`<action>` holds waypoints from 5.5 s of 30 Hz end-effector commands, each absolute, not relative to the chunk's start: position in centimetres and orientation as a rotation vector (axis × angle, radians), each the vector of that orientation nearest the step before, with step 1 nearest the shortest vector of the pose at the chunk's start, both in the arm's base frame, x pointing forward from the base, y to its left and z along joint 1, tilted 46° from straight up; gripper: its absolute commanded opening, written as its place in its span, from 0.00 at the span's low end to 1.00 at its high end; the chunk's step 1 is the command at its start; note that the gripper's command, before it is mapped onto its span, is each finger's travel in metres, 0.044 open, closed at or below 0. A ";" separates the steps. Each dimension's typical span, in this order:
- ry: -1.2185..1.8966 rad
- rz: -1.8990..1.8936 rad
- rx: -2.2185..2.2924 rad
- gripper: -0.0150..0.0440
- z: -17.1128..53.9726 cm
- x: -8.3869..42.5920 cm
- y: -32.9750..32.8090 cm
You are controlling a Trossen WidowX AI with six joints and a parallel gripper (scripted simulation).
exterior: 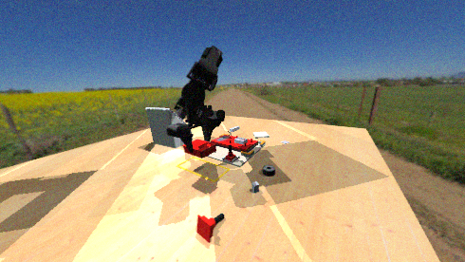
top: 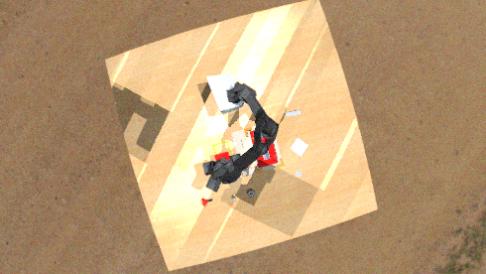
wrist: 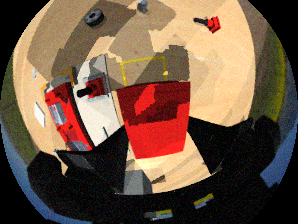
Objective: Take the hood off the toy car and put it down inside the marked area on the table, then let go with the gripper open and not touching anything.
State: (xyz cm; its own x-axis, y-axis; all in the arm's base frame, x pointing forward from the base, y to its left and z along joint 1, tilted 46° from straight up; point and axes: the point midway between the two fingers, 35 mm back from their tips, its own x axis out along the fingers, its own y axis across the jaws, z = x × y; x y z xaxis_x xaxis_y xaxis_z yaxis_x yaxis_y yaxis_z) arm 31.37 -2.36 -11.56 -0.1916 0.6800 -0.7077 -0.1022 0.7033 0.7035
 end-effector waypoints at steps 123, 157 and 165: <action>1.623 0.758 0.483 0.92 -16.0 29.8 2.2; 1.622 0.758 0.487 1.00 -10.9 31.2 -2.9; 1.622 0.758 0.487 1.00 -10.9 31.2 -2.9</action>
